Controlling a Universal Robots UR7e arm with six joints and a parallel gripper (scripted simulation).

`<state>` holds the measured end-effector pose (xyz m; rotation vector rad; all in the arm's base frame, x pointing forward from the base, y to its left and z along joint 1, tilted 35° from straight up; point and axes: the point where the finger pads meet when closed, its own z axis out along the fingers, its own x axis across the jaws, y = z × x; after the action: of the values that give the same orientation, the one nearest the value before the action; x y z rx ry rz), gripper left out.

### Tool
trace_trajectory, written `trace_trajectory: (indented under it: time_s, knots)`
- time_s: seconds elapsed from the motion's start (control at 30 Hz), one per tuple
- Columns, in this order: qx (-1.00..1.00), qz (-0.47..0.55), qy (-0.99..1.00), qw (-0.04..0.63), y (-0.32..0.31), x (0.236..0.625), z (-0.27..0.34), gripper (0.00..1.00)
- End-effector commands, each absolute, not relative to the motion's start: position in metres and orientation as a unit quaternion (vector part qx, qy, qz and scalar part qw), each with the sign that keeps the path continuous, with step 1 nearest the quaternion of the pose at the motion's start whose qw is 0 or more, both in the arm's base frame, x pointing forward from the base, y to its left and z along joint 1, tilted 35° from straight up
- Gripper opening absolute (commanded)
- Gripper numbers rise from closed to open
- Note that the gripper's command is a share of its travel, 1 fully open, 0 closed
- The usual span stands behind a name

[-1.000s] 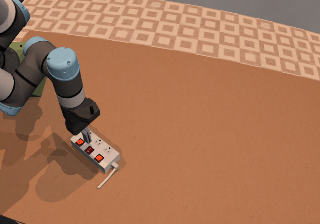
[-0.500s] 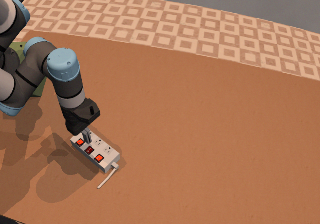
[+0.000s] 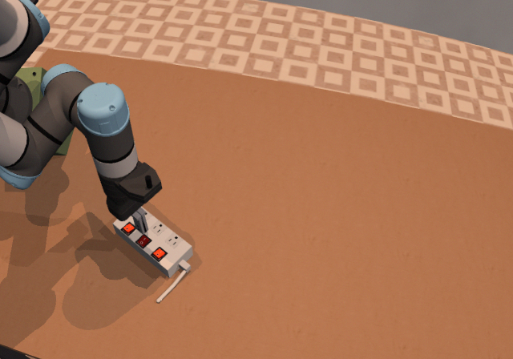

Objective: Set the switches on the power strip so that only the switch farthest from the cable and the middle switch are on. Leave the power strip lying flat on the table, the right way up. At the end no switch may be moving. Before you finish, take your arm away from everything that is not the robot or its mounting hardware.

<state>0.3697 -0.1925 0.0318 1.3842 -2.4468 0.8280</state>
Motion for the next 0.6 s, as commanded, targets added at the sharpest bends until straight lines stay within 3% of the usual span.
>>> trace_trajectory:
  time_s: [0.0, 0.57]
  knots:
    - [0.470, 0.282, -0.830, 0.105, -0.195, 0.370, 0.028, 0.00]
    - [0.470, 0.282, -0.830, 0.105, -0.206, 0.372, 0.013, 0.00]
